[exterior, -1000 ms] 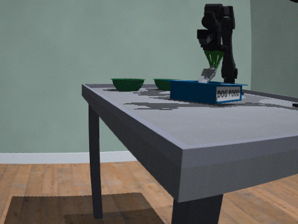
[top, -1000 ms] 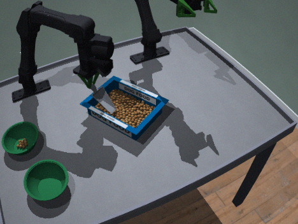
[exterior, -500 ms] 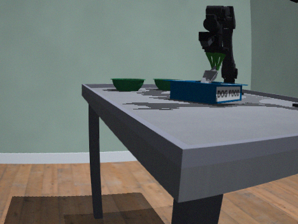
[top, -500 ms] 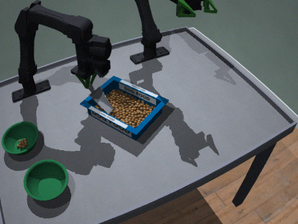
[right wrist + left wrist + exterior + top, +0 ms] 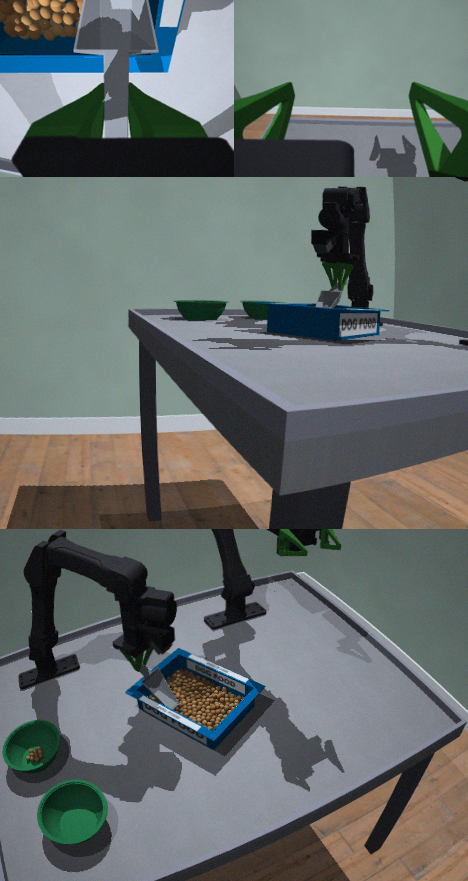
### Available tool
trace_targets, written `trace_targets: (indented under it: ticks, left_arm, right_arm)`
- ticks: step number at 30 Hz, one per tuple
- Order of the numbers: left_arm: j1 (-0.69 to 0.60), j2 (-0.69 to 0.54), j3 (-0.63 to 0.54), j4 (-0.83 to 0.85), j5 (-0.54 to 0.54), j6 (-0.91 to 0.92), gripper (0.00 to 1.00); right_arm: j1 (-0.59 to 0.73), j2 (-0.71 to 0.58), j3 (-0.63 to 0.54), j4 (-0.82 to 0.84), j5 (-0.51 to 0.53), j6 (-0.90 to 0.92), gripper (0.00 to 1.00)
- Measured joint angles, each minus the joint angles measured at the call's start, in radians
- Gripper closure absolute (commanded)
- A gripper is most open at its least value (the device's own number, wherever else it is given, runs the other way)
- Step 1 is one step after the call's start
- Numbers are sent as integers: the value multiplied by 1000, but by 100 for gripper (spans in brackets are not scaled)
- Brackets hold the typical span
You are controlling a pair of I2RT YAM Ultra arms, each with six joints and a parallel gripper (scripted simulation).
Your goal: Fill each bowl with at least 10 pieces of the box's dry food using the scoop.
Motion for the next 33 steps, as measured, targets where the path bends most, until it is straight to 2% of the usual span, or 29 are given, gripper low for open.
trace_targets:
  ticks: [18,33]
  left_arm:
    - [0,0,0,0,0,0,0]
    - [0,0,0,0,0,0,0]
  right_arm:
    - [-5,33,-2,32,0,-5,100]
    - [-13,79,54,41,0,-14,100]
